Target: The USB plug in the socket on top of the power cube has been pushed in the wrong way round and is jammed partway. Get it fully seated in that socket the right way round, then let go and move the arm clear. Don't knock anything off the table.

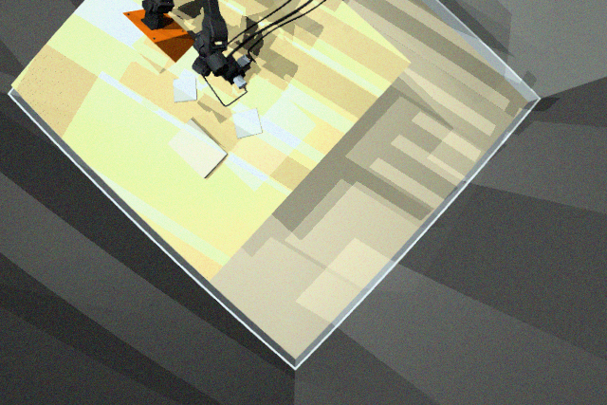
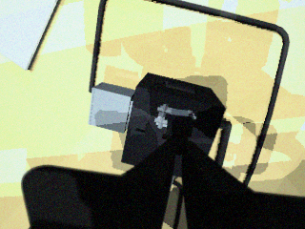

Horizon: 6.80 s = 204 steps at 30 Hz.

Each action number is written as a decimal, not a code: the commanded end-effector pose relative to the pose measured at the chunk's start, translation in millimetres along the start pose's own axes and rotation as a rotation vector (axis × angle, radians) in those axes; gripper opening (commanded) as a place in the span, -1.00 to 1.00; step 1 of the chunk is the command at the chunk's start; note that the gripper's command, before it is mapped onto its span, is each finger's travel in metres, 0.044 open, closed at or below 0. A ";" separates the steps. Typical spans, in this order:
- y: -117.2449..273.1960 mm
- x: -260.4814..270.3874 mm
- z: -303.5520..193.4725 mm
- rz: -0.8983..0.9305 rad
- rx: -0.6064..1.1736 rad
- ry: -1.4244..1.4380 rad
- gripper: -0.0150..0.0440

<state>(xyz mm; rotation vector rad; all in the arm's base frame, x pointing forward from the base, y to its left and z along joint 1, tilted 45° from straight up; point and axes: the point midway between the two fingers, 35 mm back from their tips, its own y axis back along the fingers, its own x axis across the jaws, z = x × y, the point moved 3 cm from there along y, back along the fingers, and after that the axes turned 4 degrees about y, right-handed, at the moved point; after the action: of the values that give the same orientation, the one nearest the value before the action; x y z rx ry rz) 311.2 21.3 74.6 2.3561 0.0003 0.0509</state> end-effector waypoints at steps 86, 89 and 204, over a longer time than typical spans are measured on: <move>-8.1 1.1 -2.8 0.009 0.055 -0.154 -0.49; -8.4 1.2 -2.9 0.010 0.057 -0.154 -0.49; -22.2 1.7 -4.8 0.015 0.091 -0.150 -0.49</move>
<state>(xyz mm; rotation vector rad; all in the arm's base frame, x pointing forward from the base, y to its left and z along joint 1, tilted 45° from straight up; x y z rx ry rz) 313.0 39.7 62.7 2.4415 -0.0861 -0.1158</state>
